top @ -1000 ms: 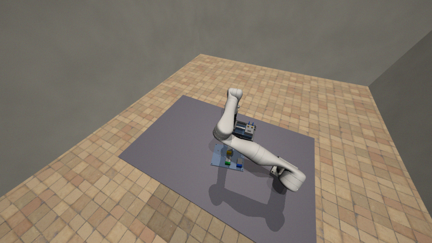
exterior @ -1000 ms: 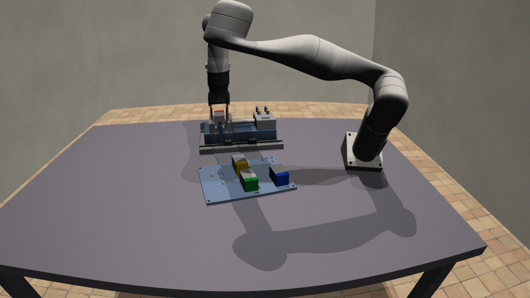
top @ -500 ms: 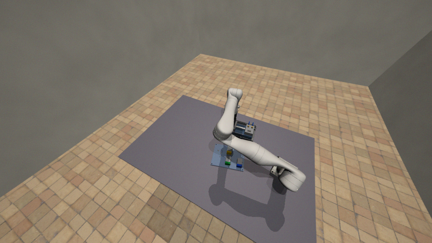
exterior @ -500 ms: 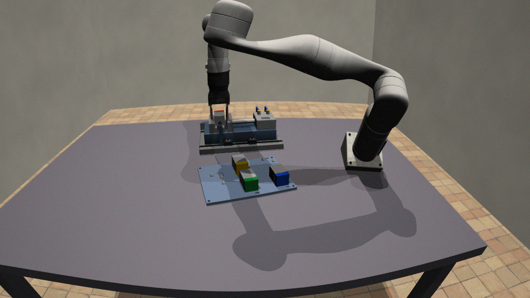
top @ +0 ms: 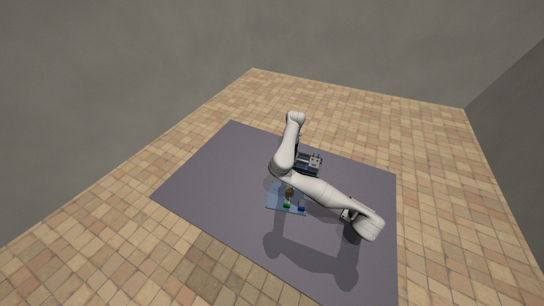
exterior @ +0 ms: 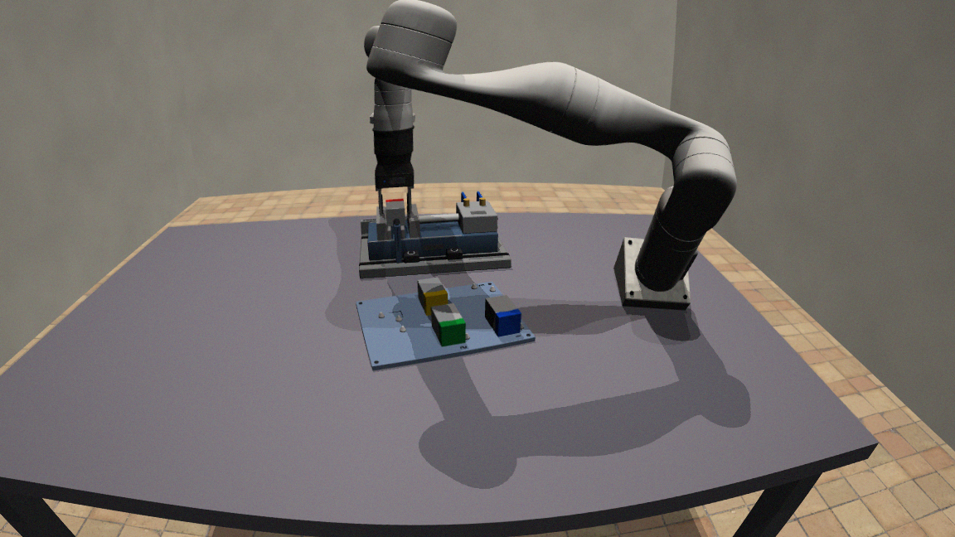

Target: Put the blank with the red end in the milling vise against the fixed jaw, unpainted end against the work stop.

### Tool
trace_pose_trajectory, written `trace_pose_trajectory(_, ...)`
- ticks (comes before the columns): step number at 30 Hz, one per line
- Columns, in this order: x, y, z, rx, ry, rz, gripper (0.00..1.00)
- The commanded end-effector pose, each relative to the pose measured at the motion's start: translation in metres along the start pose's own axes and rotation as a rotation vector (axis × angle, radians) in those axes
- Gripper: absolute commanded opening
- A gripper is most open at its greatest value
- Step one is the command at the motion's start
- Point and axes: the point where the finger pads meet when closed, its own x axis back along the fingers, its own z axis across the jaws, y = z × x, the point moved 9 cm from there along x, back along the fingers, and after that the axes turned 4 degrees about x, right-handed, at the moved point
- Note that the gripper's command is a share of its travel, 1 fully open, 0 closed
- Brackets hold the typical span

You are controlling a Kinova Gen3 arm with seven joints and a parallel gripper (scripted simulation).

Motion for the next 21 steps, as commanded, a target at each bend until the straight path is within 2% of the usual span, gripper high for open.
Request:
trace_pose_trajectory(1,0.0013,-0.0002,-0.0001,0.0,-0.002,0.002,1.0)
trace_pose_trajectory(21,0.0035,-0.0003,-0.0001,0.0,-0.001,0.001,1.0)
